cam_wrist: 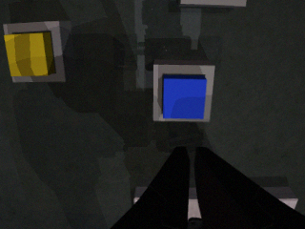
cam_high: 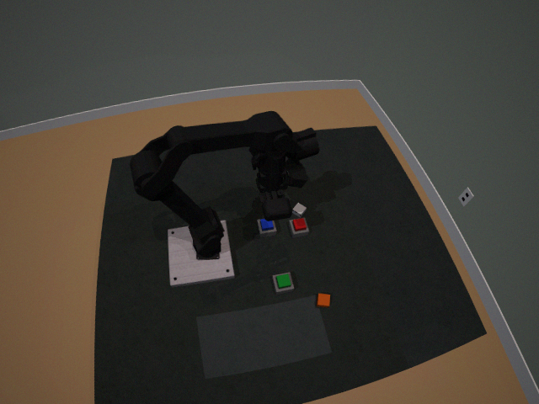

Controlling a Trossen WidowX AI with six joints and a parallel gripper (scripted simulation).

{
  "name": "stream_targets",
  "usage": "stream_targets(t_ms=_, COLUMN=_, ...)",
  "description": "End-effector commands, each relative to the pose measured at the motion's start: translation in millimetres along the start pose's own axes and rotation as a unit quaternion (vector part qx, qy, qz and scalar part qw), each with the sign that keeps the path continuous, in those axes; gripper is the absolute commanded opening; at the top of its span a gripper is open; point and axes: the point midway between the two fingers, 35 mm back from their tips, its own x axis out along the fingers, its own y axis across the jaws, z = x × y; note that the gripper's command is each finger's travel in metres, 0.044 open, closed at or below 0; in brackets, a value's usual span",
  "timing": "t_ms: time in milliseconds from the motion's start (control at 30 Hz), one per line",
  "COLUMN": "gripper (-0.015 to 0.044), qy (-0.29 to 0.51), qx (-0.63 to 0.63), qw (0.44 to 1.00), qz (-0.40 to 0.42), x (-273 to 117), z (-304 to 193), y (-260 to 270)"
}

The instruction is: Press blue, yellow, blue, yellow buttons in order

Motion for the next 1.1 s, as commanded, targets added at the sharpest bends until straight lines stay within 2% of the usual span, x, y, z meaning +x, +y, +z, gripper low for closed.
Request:
stream_targets(t_ms=0, gripper=0.002, qy=0.001, qx=-0.006, qw=1.0, qz=0.003, x=-4.5, z=15.6, y=35.7)
stream_targets(t_ms=200, gripper=0.002, qy=0.0, qx=-0.002, qw=1.0, qz=0.007, x=-3.2, z=28.6, y=112.2)
stream_targets(t_ms=467, gripper=0.002, qy=0.0, qx=-0.002, qw=1.0, qz=0.007, x=-1.1, z=28.8, y=114.8)
stream_targets(t_ms=667, gripper=0.002, qy=0.0, qx=-0.002, qw=1.0, qz=0.007, x=56.7, z=28.8, y=115.6)
stream_targets(t_ms=1067, gripper=0.002, qy=0.0, qx=-0.002, qw=1.0, qz=0.007, x=69.1, z=29.0, y=115.9)
